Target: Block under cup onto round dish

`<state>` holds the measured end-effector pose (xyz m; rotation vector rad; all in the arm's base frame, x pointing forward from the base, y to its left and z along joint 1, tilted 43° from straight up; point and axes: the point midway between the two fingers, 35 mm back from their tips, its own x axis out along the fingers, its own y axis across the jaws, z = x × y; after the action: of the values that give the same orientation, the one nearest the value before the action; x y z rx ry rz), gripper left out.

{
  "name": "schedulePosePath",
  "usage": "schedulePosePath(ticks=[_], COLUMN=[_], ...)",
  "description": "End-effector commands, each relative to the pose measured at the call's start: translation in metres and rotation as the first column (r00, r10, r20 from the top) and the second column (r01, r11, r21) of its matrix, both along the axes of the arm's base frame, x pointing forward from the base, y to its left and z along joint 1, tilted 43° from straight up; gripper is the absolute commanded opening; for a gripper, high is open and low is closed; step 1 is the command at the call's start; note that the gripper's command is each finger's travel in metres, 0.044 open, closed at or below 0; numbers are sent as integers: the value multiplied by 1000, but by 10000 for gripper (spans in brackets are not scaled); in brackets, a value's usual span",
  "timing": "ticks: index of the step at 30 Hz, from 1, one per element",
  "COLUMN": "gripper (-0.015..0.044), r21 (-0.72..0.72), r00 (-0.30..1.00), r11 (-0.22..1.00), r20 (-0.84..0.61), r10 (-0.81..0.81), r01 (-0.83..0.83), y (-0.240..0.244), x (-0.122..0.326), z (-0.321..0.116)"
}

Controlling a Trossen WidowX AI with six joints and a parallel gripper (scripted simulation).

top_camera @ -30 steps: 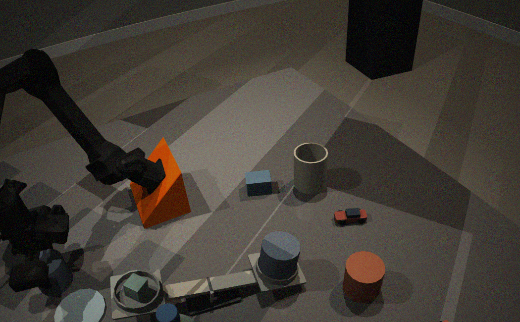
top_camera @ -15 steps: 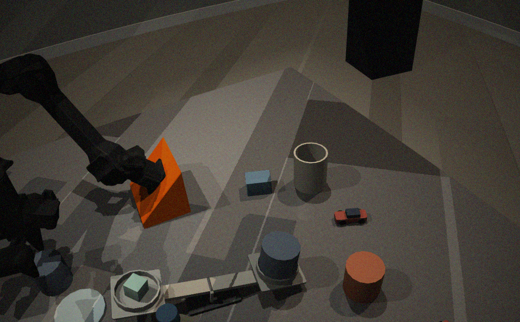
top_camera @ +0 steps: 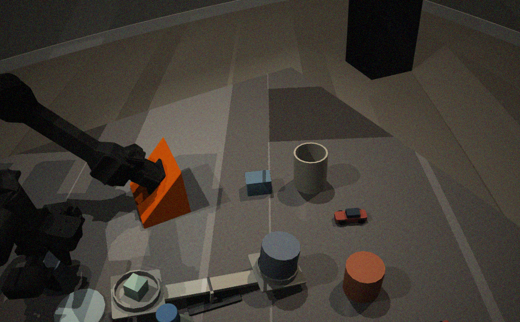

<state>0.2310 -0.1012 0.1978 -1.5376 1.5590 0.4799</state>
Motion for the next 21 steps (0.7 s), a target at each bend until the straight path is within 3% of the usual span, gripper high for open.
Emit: schedulePosePath(ticks=[1,12,21], gripper=[260,260,260], r21=[24,21,21], r00=[985,907,902], r11=[989,935,932], r20=[84,236,244], r10=[-149,-349,-356], r01=[148,355,362], y=[41,117,120], x=[32,60,61], z=[-15,-52,-54])
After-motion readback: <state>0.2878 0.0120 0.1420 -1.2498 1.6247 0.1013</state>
